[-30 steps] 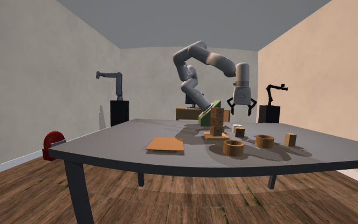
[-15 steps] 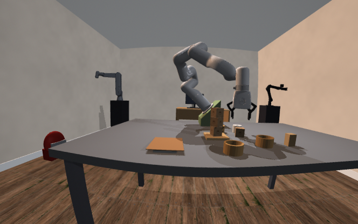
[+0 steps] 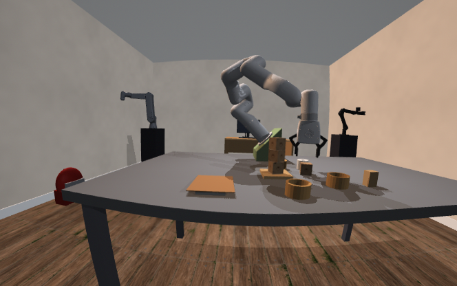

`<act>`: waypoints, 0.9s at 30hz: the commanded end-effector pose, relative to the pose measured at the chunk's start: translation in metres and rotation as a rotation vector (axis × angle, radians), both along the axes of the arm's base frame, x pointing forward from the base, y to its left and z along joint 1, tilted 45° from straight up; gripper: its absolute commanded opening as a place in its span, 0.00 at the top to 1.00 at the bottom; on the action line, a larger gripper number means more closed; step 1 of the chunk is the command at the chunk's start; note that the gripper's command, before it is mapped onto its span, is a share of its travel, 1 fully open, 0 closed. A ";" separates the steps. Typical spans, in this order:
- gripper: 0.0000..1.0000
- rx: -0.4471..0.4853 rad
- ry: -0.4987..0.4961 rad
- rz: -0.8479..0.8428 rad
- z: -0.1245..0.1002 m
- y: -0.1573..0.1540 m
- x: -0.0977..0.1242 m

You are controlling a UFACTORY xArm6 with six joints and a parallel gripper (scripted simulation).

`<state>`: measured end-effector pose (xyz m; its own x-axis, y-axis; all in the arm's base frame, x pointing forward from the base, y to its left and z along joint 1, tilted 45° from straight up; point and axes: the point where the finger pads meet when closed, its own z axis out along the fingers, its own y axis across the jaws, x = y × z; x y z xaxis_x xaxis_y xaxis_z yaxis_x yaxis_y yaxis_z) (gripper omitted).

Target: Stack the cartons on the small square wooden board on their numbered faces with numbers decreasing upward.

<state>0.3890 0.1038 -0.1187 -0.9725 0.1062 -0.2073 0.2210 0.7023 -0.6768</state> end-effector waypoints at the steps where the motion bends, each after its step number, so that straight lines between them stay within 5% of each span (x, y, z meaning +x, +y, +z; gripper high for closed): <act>1: 0.00 0.003 -0.002 0.002 -0.004 -0.003 0.001; 27: 0.00 0.002 -0.003 0.002 -0.023 -0.022 0.004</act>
